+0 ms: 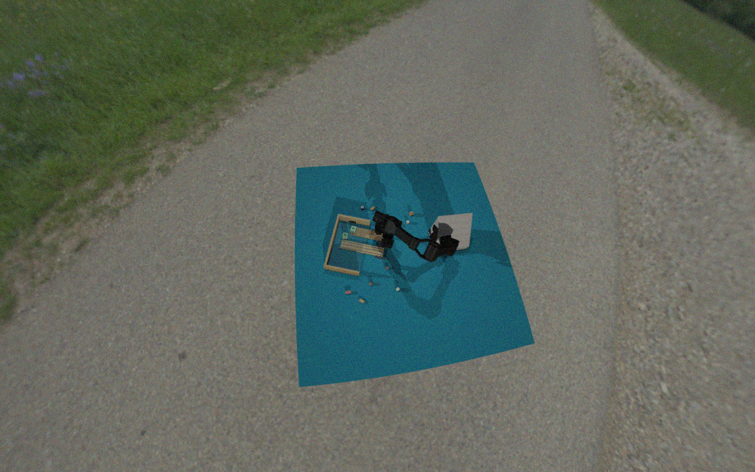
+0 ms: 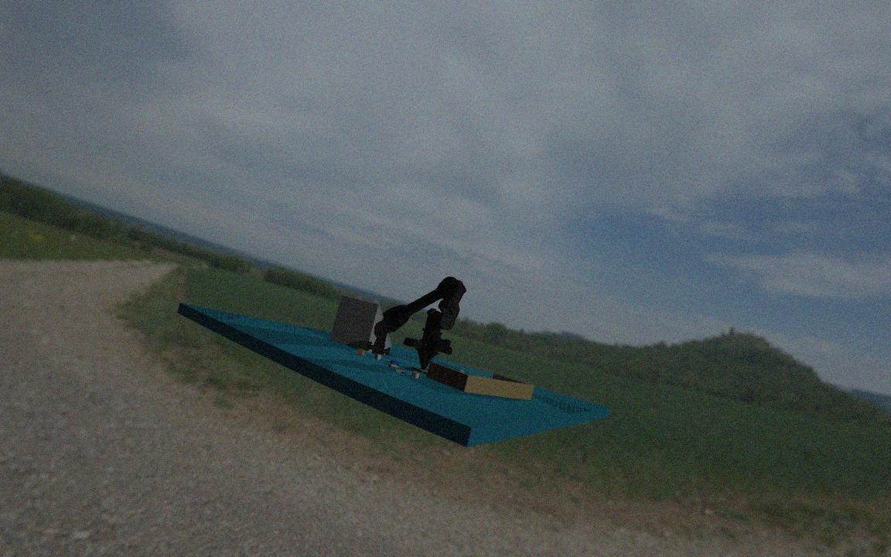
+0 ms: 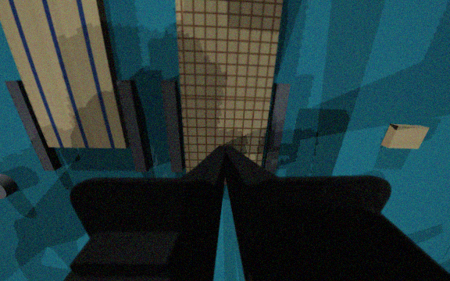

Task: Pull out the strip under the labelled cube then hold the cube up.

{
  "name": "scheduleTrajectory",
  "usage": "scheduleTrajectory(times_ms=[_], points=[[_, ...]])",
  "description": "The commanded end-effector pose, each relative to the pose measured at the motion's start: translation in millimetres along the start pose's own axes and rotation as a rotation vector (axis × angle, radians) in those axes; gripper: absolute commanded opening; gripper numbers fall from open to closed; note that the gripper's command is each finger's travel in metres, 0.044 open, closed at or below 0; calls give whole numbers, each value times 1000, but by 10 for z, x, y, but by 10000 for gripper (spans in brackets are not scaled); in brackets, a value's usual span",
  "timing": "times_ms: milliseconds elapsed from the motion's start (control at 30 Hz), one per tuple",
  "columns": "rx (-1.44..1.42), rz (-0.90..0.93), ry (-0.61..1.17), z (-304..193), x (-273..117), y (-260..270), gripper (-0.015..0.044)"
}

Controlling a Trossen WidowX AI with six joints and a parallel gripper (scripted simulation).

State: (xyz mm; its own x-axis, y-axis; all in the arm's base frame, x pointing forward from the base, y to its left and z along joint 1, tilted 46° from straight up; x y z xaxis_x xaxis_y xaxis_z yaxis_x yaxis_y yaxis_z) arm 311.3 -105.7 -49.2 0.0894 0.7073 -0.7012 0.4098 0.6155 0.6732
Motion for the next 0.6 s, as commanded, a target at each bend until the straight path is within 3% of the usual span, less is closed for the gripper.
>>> scheduleTrajectory(times_ms=[0, 567], points=[[3, -6, 28, -124, 63, -8, 0], [4, -6, 29, -373, 64, -23, 0]])
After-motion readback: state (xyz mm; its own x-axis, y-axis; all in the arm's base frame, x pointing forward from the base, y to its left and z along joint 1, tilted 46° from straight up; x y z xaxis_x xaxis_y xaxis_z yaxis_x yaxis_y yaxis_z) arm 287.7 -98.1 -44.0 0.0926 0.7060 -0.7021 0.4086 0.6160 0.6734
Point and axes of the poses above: the point midway between the two fingers, 35 mm back from their tips, its own x axis out along the fingers, its own y axis across the jaws, z = x × y, the point moved 7 cm from there along -x, back along the fingers, and after that the axes turned 3 degrees about x, right-handed, at the moved point
